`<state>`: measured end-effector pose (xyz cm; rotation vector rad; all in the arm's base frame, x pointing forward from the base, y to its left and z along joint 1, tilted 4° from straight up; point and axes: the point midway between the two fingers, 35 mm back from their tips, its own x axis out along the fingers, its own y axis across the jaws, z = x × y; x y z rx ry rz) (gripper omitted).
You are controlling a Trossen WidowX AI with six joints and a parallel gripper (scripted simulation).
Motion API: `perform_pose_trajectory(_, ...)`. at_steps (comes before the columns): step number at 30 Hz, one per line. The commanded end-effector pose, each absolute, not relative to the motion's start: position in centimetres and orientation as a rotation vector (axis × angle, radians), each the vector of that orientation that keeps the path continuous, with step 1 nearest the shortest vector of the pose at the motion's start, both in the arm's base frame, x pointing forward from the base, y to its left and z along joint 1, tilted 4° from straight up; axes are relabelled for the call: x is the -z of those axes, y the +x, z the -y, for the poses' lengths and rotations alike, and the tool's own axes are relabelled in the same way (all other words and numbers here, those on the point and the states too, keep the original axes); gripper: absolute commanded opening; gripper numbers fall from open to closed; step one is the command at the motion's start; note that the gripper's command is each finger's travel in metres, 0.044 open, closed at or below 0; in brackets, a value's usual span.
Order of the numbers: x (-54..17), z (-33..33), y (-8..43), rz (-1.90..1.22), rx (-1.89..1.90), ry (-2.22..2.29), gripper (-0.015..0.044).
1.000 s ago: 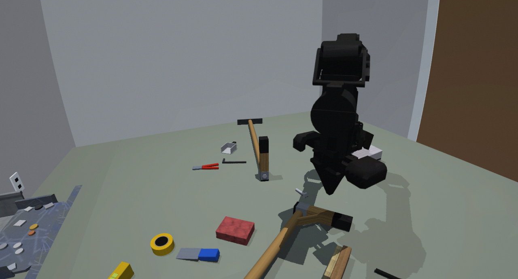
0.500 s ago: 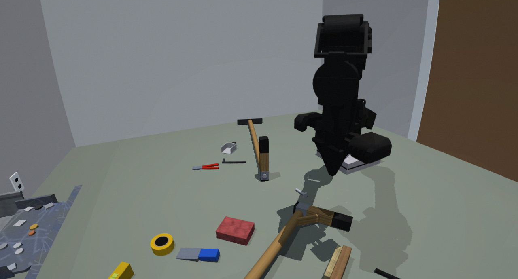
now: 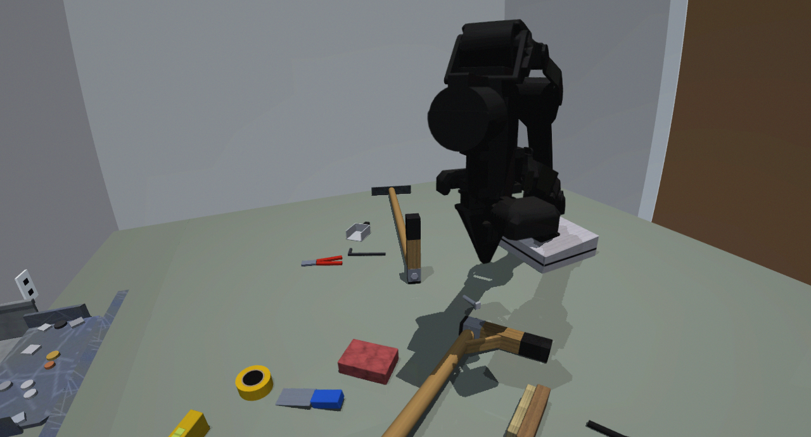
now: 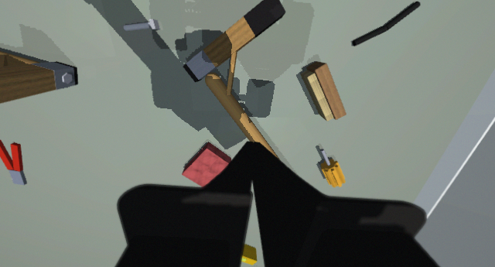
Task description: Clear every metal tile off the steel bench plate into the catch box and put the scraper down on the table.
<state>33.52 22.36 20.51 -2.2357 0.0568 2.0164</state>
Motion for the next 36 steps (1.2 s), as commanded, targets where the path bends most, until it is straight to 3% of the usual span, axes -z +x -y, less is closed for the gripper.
perform_pose_trajectory(1,-20.4,-20.8,34.3,-0.115,-1.983,-2.192,0.0)
perform_pose_trajectory(36,-19.8,-5.1,37.5,-0.551,-1.731,-1.902,0.0)
